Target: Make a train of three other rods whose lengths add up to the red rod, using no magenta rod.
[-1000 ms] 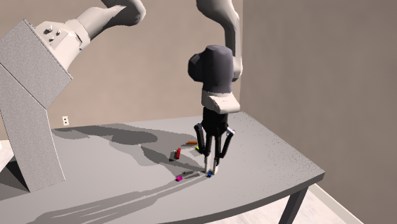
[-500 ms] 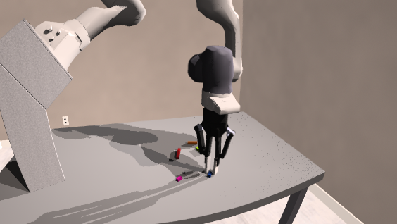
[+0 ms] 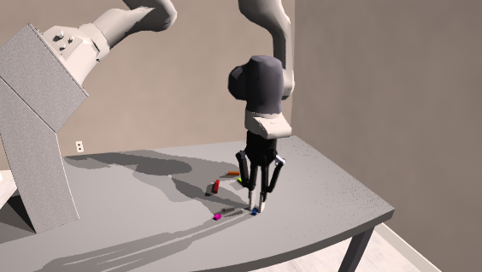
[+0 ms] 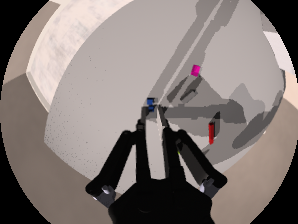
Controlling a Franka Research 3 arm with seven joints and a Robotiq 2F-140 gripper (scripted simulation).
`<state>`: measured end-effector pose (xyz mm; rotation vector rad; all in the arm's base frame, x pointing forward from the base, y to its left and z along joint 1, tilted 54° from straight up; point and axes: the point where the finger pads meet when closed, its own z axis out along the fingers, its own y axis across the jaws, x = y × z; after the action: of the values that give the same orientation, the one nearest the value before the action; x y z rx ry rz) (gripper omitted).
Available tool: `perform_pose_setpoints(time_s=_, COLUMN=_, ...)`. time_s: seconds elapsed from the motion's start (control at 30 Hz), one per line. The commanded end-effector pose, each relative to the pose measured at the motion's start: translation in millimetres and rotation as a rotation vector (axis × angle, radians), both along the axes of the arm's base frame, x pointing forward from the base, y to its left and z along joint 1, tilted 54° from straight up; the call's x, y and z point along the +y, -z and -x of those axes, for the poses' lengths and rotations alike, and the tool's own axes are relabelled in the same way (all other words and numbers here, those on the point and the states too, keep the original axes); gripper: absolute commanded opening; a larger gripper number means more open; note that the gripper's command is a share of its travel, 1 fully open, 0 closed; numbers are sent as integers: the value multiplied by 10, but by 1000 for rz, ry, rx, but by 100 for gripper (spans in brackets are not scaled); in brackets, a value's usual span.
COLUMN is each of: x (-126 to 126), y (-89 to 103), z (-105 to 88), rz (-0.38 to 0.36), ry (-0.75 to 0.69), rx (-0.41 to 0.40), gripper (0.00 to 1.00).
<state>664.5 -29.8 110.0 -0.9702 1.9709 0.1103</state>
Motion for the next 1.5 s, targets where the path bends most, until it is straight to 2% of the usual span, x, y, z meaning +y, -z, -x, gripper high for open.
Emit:
perform_pose_setpoints(time_s=0.0, x=-6, y=1, z=-13, rz=6, ry=-2, rx=-4, gripper=15)
perform_pose_setpoints(time_s=0.33, x=-6, y=1, z=-13, rz=6, ry=-2, rx=-4, gripper=15)
perform_pose_setpoints(time_s=0.37, x=-6, y=1, z=-13, rz=6, ry=-2, rx=-4, gripper=3)
perform_pose_setpoints(time_s=1.47, x=-6, y=1, z=-13, rz=6, ry=-2, rx=-4, gripper=3)
